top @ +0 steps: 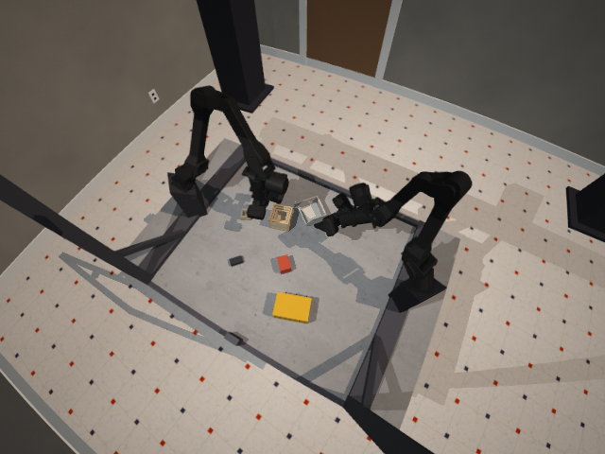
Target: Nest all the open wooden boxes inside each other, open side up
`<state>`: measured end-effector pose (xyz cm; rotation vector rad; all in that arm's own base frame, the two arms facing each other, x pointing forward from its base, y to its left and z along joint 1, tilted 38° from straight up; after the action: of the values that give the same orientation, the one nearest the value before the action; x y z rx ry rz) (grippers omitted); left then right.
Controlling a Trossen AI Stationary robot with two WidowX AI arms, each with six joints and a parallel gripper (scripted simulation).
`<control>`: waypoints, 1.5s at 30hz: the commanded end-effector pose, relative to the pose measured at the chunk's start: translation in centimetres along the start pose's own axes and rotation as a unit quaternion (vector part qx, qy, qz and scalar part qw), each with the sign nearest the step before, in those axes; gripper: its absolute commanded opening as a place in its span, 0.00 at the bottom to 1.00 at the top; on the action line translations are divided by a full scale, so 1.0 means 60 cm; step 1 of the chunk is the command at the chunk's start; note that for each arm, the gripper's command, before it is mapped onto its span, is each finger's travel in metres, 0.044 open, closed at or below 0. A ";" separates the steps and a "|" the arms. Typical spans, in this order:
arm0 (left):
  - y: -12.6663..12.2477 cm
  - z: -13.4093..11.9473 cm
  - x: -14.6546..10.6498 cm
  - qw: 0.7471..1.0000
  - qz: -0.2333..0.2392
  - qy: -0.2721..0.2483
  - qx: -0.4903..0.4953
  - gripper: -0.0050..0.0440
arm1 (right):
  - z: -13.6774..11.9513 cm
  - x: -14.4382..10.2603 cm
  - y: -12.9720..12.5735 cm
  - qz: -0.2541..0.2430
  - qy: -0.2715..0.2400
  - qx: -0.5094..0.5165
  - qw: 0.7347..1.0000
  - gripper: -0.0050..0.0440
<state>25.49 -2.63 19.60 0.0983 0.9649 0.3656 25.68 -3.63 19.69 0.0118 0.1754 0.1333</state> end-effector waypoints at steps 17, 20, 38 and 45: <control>0.014 -0.086 0.031 0.998 0.000 -0.005 -0.066 0.00 | -0.014 -0.005 0.140 -0.077 0.265 -0.037 0.960 0.92; 0.015 -0.100 0.036 0.997 0.000 -0.005 -0.075 0.00 | -0.015 -0.019 0.157 -0.092 0.298 -0.069 0.948 0.92; 0.021 -0.149 0.054 0.994 -0.001 -0.004 -0.107 0.00 | -0.001 -0.090 0.201 -0.145 0.369 -0.226 0.890 0.92; 0.019 -0.151 0.067 0.995 0.001 0.003 -0.100 0.00 | -0.006 -0.091 0.200 -0.144 0.373 -0.230 0.887 0.92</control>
<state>19.73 -1.06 12.07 -0.0869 0.9189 0.4654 18.66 7.47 20.27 -0.5509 0.9178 -0.1282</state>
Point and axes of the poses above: on each arm, the point midway between the two fingers, 35 mm back from their tips, its own x axis out along the fingers, its own y axis across the jaws, z = x × y, the point moved 8 cm from there along -x, back along the fingers, and after that the axes turned 8 degrees about -x, right-handed, at the moved point
